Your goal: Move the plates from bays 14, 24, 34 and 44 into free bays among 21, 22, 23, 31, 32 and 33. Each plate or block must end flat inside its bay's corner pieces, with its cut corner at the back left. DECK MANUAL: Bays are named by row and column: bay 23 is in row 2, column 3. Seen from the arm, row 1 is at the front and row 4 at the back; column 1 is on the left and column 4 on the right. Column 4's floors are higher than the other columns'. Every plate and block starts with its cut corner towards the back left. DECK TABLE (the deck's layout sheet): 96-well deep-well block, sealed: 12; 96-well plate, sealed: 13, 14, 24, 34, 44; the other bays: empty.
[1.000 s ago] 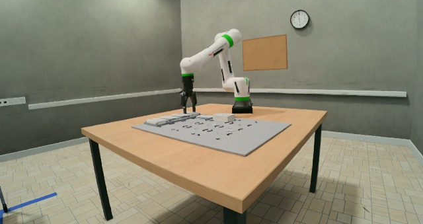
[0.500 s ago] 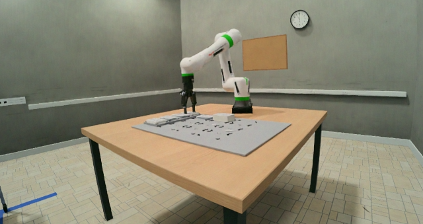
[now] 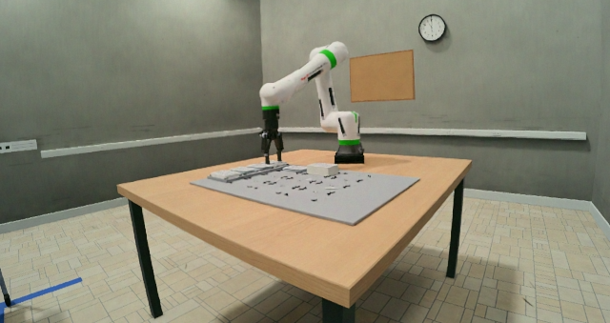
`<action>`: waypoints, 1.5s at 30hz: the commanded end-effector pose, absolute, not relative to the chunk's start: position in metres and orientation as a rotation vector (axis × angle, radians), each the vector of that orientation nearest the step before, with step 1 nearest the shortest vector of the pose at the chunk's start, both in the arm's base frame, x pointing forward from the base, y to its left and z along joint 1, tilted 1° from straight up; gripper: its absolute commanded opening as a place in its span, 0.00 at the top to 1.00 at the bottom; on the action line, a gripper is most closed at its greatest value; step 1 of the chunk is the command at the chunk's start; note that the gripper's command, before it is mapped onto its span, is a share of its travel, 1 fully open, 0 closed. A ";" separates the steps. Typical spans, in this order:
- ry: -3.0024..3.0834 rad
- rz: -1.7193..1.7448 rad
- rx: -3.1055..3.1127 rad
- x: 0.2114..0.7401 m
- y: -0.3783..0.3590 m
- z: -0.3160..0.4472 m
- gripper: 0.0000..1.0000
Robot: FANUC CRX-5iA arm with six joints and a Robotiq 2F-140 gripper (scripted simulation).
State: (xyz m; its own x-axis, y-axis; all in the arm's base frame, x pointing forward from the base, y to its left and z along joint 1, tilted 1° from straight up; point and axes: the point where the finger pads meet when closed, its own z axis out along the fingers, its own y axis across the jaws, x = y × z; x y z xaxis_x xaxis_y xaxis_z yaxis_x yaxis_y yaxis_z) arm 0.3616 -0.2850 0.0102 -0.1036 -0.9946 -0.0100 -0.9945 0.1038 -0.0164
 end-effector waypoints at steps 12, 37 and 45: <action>2.320 -0.011 -2.091 0.362 -0.285 0.011 0.40; 2.320 -0.011 -2.091 0.362 -0.285 0.011 0.41; 2.320 -0.011 -2.091 0.362 -0.285 0.011 0.41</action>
